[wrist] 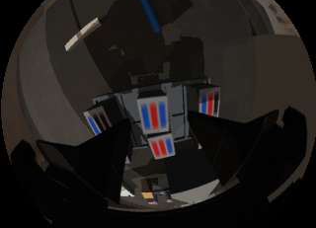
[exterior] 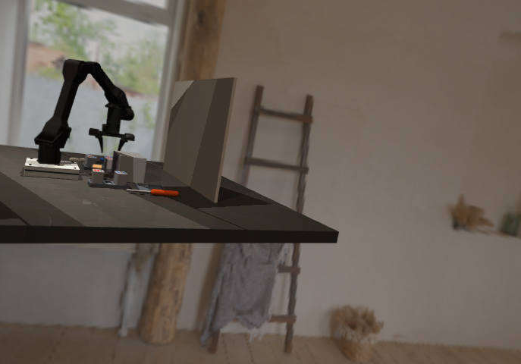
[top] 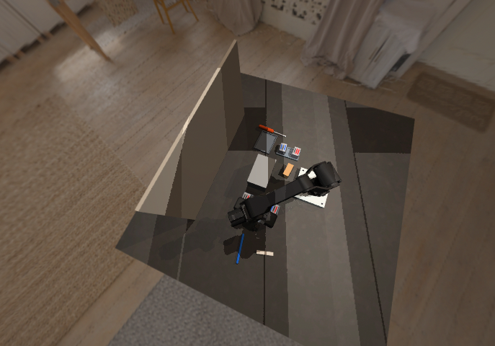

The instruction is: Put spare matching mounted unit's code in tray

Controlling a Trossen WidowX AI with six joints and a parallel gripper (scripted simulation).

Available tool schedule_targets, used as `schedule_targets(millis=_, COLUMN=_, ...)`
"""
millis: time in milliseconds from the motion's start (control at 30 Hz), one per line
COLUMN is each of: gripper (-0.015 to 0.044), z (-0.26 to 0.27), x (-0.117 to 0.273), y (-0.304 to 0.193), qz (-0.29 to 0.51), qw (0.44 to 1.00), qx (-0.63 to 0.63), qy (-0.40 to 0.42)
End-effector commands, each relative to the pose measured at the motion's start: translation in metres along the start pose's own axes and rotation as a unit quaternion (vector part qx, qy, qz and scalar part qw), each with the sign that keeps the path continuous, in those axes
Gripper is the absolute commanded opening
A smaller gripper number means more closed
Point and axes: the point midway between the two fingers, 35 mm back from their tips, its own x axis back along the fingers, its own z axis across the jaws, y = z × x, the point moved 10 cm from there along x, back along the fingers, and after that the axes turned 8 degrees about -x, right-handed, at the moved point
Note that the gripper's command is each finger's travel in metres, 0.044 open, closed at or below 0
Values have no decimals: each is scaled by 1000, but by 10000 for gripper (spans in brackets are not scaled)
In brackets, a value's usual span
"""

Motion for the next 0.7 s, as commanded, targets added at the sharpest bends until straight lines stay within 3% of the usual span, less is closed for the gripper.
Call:
schedule_targets(millis=0, gripper=300, z=0, x=-8, y=0, qz=0, qw=1000, qx=1, qy=1)
schedule_targets(millis=667, gripper=300, z=2, x=-41, y=-2, qz=0, qw=1000, qx=1, qy=1)
